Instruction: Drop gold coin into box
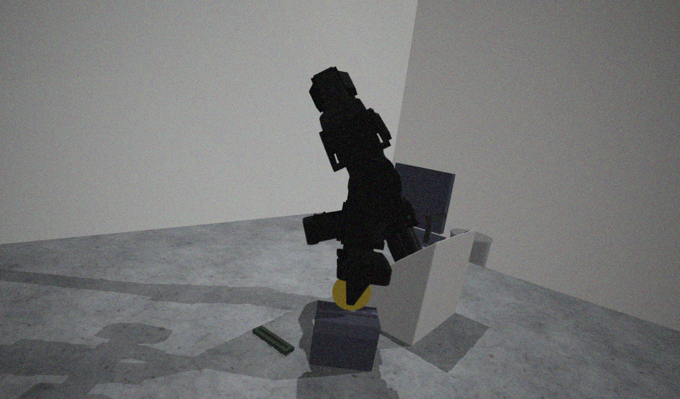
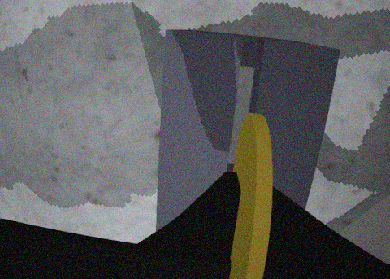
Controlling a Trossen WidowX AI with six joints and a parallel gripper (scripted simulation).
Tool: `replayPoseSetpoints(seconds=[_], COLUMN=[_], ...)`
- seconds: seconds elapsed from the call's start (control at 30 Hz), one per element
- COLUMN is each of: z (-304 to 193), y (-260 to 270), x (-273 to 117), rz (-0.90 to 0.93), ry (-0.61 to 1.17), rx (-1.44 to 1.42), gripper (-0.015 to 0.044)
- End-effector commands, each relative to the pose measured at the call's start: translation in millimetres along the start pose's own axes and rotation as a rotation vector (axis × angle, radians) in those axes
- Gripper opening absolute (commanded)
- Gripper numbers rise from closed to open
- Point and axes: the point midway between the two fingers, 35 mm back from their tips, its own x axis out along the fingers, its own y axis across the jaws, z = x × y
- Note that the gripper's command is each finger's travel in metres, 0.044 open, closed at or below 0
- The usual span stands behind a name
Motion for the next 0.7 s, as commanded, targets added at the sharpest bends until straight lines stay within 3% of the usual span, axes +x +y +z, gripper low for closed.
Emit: replayPoseSetpoints(seconds=[0.0,0.23,0.43,0.67], z=[0.2,0.3,0.1,0.1], y=[-0.7,-0.8,0.1,0.1], x=[2.8,5.9,3.7,3.7], rz=[-0.003,-0.003,0.0,0.0], ry=[-0.006,-0.006,0.0,0.0], rx=[-0.005,-0.005,0.0,0.0], gripper=[0.0,0.0,0.0157,0.0161])
